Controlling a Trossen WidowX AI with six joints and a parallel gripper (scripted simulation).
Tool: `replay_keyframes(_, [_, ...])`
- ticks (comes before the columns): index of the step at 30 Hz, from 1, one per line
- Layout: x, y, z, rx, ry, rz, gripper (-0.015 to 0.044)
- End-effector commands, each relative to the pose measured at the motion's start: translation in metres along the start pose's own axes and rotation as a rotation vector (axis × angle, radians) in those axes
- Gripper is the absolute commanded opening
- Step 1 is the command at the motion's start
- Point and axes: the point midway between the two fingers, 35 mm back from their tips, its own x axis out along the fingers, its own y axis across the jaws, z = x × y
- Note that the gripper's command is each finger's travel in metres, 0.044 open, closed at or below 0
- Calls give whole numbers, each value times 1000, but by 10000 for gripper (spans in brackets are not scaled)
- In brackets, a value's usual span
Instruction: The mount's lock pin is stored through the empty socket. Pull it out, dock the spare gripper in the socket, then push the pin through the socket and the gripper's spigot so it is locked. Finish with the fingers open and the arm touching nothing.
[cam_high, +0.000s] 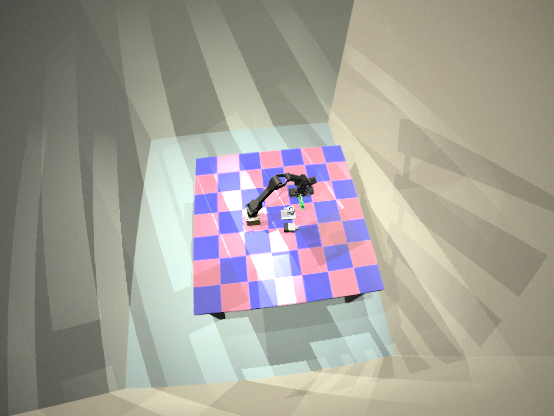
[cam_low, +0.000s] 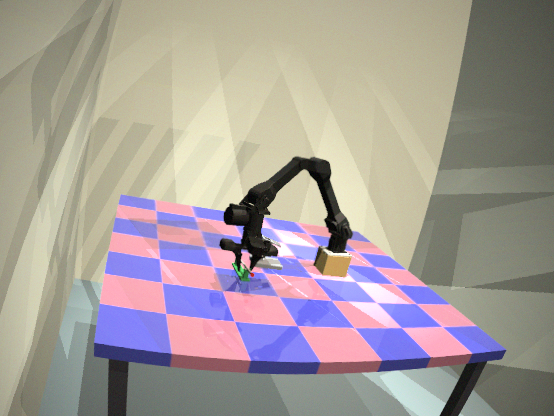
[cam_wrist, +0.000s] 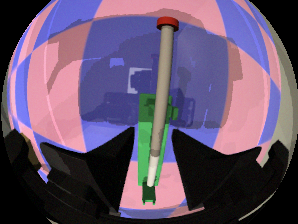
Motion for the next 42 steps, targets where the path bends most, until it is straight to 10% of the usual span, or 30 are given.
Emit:
replay_keyframes(1, [1,0,-1,-3,3,-2,127])
replay_keyframes(8, [1,0,-1,-3,3,-2,3])
replay_keyframes(42, [-24,7,0,-4,11,35,0])
